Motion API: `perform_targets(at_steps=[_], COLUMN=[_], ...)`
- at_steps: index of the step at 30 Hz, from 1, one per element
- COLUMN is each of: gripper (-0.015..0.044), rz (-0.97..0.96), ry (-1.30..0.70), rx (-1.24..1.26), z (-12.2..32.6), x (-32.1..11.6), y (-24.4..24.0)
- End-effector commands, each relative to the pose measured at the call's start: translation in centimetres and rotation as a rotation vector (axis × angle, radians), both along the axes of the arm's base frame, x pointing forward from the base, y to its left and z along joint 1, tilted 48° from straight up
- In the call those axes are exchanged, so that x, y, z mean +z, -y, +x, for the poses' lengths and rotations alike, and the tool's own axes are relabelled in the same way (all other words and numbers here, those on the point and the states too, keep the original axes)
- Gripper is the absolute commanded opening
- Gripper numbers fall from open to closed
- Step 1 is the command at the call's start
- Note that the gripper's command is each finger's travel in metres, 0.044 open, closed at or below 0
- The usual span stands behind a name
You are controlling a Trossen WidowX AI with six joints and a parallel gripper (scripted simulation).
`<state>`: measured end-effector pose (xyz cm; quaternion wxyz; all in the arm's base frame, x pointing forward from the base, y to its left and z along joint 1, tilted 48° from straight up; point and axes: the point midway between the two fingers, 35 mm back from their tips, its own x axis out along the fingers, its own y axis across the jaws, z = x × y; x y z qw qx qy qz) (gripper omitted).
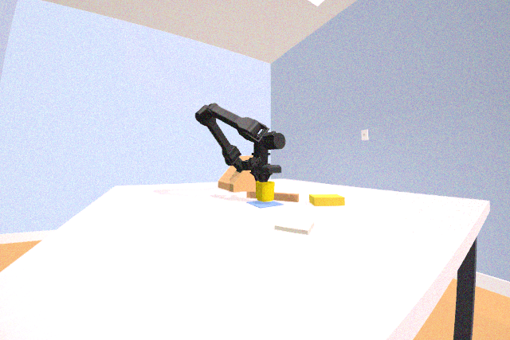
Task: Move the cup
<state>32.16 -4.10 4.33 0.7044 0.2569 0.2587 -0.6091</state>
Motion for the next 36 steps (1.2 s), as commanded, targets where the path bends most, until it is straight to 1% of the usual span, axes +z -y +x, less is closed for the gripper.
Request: perform_targets(at_steps=[1,10,29,36], gripper=[0.0,0.0,0.0,0.0], rz=[0.006,0.002,-0.003,0.0], ry=[0.013,0.009,0.002,0.005], rx=[0.007,0.009,0.01,0.01], z=[0.2,-0.8,-1.0,-1.8], x=[1.0,3.0,2.7,1.8], y=[-1.2,-3.4,-3.1,-3.9])
